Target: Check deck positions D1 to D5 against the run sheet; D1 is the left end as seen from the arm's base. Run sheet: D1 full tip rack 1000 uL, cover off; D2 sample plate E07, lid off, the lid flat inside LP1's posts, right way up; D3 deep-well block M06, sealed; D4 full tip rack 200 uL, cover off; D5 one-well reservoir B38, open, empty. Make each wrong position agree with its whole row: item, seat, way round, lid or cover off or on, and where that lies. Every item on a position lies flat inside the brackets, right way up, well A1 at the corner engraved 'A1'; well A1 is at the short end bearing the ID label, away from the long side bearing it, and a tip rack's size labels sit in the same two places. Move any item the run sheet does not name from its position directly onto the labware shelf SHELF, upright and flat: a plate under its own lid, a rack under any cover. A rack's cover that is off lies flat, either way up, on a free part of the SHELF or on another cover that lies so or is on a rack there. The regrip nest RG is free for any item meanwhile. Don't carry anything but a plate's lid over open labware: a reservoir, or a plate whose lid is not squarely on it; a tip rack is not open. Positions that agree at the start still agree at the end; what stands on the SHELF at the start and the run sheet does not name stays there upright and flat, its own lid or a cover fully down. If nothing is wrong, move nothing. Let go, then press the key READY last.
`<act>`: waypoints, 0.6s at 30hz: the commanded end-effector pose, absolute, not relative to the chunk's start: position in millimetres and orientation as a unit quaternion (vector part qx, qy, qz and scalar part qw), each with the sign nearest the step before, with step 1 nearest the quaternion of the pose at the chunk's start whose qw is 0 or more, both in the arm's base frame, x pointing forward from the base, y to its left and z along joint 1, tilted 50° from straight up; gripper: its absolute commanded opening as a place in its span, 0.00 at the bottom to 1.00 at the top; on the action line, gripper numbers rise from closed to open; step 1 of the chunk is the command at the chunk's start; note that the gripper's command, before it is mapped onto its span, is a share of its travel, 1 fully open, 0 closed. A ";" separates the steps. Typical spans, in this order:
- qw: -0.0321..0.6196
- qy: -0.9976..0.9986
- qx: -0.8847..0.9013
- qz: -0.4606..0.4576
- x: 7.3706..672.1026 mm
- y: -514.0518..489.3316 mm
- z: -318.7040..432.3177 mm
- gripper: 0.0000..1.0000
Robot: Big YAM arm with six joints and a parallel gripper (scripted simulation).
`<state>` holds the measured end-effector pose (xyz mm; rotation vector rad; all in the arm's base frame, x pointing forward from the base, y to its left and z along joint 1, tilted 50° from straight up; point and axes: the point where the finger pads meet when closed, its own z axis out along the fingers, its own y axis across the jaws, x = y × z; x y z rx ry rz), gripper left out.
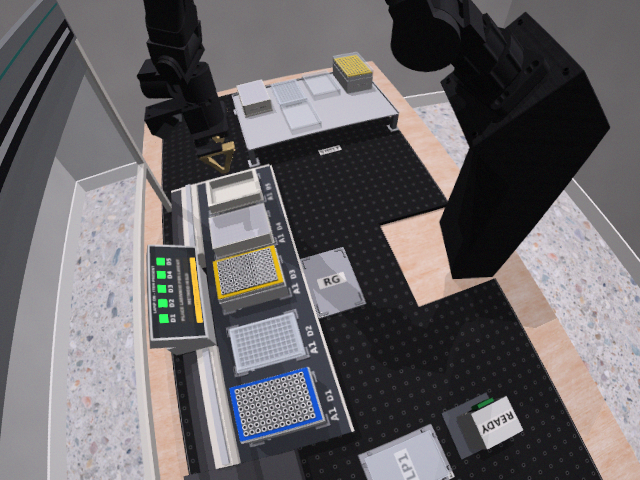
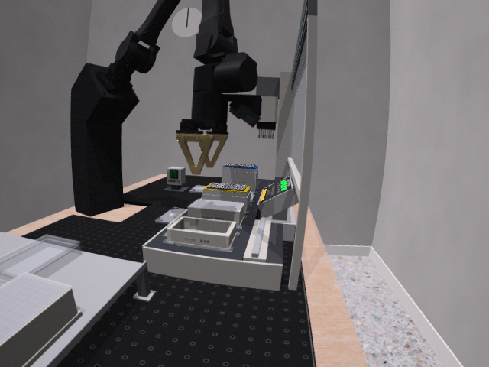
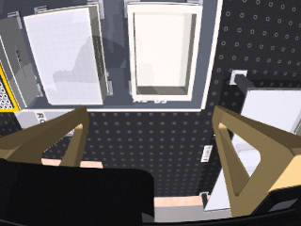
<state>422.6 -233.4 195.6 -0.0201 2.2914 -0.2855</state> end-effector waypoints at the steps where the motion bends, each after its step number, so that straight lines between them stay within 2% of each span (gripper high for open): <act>1: 0.426 0.896 -0.009 -0.121 426.2 -219.1 213.8 1.00; 18: 0.428 0.896 -0.007 -0.117 431.9 -146.2 196.6 1.00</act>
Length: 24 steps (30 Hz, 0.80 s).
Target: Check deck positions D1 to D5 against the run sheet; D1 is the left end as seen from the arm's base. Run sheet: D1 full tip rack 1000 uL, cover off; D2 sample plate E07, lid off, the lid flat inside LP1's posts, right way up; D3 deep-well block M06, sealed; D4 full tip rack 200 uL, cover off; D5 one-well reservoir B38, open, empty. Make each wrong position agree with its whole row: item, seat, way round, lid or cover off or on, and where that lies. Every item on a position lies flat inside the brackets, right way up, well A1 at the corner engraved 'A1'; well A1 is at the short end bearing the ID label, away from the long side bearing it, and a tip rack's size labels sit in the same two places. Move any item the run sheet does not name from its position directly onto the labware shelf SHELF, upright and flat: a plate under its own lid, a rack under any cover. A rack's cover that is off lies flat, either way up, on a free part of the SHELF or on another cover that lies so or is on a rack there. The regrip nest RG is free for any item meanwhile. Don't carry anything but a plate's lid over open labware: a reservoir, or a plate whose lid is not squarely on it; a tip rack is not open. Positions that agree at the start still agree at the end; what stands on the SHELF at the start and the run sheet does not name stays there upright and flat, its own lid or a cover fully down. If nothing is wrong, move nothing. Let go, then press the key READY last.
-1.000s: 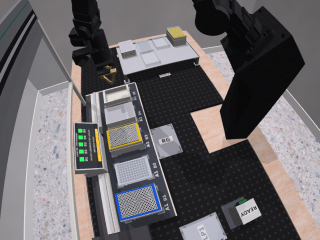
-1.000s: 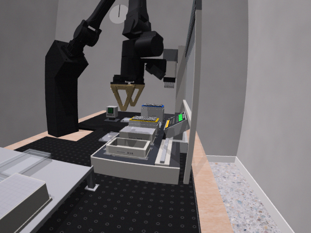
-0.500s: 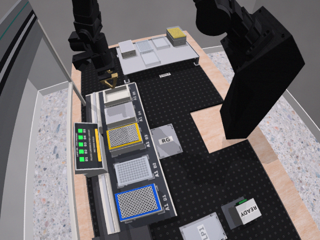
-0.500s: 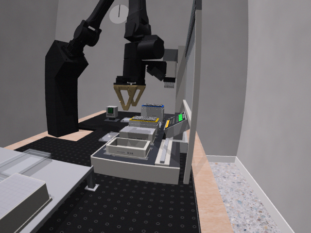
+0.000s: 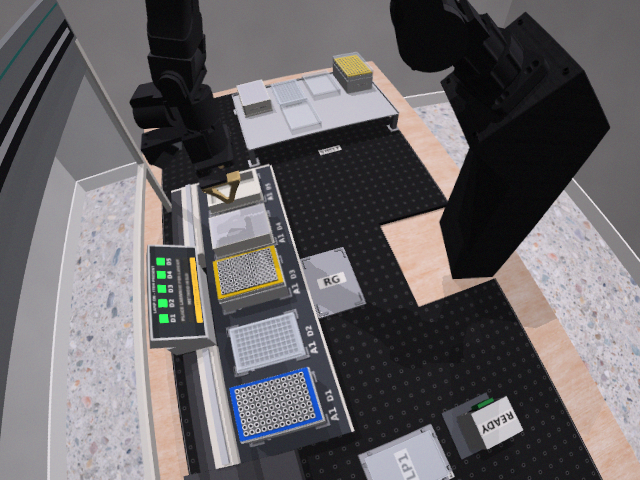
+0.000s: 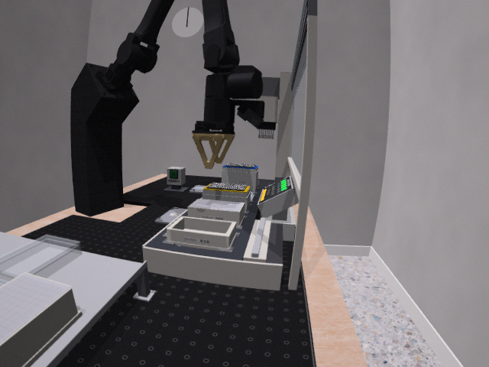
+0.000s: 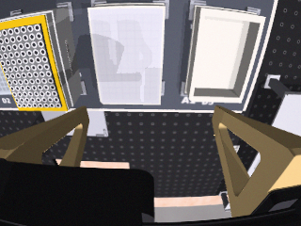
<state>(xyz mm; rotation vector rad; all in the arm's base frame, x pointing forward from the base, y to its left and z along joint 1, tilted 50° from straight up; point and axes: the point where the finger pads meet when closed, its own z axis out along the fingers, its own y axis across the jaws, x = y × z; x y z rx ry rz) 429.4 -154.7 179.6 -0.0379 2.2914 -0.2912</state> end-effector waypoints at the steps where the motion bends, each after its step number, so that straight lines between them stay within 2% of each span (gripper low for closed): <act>1: 0.428 0.896 -0.007 -0.117 432.3 -141.3 195.5 1.00; 24: 0.420 0.900 -0.007 -0.117 435.5 -128.1 187.9 1.00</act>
